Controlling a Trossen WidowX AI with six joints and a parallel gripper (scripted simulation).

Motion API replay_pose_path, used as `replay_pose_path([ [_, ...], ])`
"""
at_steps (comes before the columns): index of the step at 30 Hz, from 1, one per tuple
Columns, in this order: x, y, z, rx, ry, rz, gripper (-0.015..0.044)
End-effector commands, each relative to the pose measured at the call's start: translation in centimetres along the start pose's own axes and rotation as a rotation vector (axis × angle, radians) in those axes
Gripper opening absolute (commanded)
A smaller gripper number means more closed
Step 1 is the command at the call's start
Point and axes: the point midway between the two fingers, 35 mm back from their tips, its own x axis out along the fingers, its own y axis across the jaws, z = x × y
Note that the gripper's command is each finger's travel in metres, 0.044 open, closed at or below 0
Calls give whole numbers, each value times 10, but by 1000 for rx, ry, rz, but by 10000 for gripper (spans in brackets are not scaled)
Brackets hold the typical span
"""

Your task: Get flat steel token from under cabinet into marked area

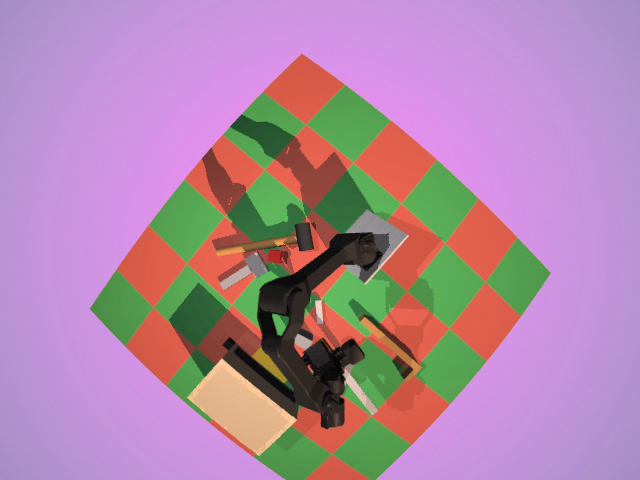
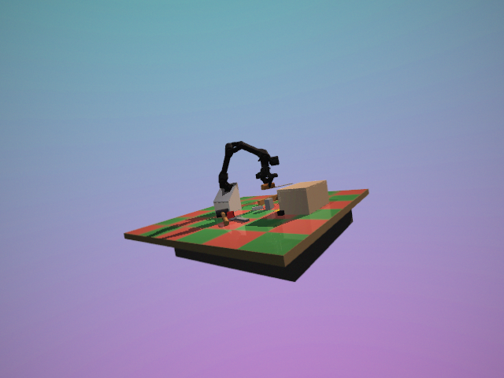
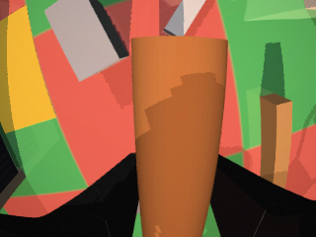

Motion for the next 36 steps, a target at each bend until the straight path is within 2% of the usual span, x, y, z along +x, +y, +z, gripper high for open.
replay_pose_path([
  [1, -5, 1, 5, 2, 13, 13, 0],
  [36, -4, 1, 51, 4, 10, 12, 0],
])
